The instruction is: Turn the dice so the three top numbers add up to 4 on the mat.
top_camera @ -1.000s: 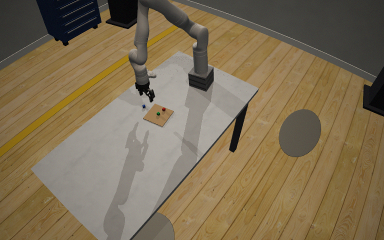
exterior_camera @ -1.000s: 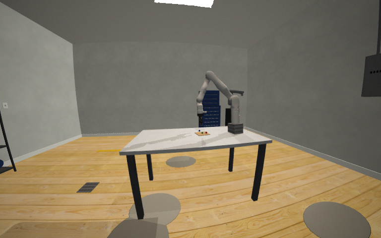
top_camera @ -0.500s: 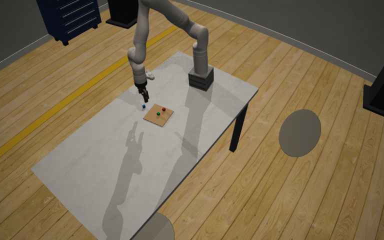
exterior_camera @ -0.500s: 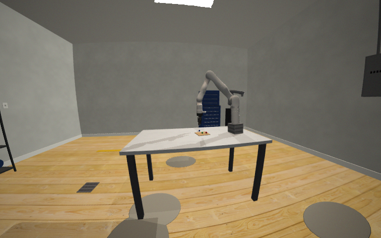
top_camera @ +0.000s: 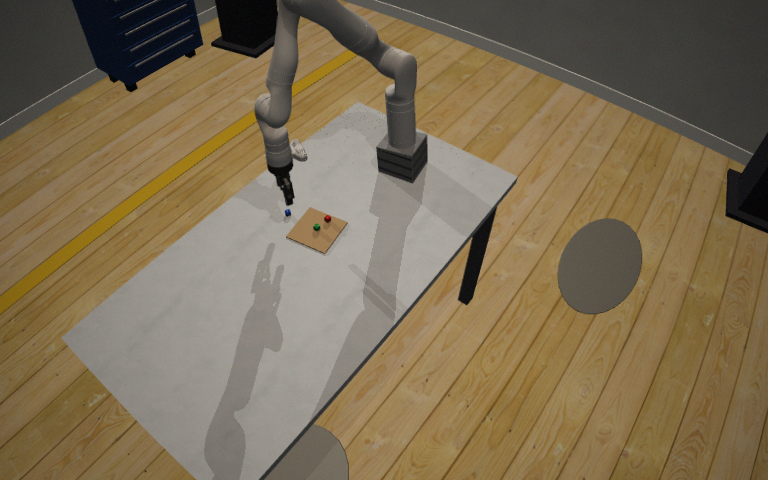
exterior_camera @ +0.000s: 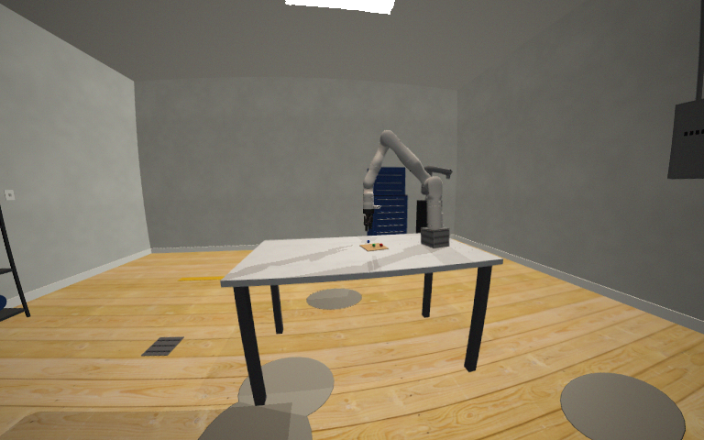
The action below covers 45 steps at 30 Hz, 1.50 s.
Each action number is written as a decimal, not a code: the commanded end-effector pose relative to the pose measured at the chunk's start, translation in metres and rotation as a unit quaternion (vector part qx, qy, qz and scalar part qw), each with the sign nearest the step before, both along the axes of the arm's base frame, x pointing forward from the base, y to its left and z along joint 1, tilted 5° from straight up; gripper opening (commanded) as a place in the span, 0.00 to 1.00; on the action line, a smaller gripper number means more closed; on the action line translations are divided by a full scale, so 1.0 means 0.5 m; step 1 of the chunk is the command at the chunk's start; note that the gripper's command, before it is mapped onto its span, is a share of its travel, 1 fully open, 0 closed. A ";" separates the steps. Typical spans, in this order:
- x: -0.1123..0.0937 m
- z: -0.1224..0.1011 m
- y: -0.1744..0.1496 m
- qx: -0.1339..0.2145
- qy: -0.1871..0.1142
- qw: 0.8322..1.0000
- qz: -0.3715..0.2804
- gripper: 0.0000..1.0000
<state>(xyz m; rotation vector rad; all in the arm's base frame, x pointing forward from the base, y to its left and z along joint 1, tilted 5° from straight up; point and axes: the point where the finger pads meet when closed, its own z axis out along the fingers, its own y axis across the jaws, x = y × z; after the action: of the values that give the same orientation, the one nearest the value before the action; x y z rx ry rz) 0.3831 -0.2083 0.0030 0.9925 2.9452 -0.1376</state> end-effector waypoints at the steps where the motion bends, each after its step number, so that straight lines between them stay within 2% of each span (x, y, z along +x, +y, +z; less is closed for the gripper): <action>1: 0.002 0.002 0.000 0.000 -0.001 1.000 -0.001 1.00; 7: 0.002 0.002 0.000 -0.001 -0.001 1.000 -0.001 1.00; 8: 0.002 0.002 0.000 -0.001 -0.001 1.000 -0.001 0.31; 45: 0.002 0.001 0.000 -0.001 -0.001 1.000 -0.001 0.31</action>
<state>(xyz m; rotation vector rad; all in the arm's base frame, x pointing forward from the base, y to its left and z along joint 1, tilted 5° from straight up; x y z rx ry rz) 0.3835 -0.2082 0.0031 0.9964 2.9430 -0.1380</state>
